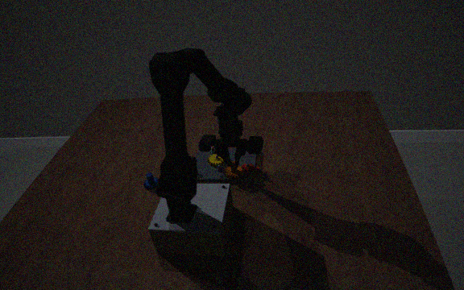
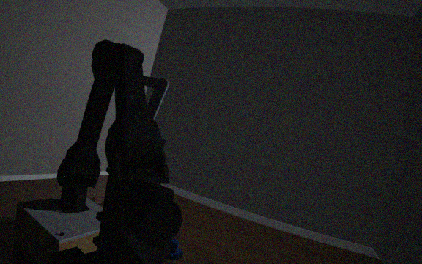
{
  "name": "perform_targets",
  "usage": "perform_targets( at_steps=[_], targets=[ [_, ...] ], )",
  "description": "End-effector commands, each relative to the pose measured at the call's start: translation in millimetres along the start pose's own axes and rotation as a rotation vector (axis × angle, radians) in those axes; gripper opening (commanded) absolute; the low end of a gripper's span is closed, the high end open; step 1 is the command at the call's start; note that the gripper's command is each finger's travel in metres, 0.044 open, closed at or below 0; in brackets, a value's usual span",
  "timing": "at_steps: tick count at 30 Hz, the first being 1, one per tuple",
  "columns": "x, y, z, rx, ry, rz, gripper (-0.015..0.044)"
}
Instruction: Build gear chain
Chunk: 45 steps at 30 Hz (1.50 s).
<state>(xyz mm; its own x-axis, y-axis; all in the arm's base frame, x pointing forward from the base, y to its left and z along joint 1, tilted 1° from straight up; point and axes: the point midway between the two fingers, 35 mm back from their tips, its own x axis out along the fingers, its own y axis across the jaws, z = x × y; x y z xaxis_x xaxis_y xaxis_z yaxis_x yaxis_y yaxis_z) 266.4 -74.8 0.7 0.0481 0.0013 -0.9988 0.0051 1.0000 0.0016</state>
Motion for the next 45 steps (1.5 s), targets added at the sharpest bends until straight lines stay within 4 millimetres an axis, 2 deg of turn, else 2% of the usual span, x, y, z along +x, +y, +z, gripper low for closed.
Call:
perform_targets(
  at_steps=[1, 9, 16, 21, 24, 27, 32, 36, 37, 39, 45],
  targets=[
    [1.4, 0.4, -0.1, -0.081, -0.002, 0.001, 0.0],
    [3.6, -1.0, -0.1, -0.178, -0.002, 0.001, 0.0],
    [5.5, -0.5, 0.8, -0.144, -0.002, 0.001, 0.0],
    [3.5, -0.4, 1.0, -0.096, -0.002, 0.001, 0.0131],
    [1.2, -0.2, 1.3, -0.039, -0.002, 0.001, 0.014],
    [-7.9, -0.5, 2.1, -0.035, -0.003, 0.001, 0.014],
    [-42.5, -0.4, 1.8, -0.023, -0.003, 0.001, 0.014],
    [-44.4, -0.3, 1.7, -0.023, -0.003, 0.001, 0.014],
    [-36.7, 1.4, 3.2, -0.029, -0.006, -0.001, 0.0166],
    [-36.0, 18.1, 6.9, -0.01, -0.004, -0.002, 0.0219],
    [-34.1, 97.1, 9.4, 0.075, 0.001, 0.001, 0.0376]
  ],
)
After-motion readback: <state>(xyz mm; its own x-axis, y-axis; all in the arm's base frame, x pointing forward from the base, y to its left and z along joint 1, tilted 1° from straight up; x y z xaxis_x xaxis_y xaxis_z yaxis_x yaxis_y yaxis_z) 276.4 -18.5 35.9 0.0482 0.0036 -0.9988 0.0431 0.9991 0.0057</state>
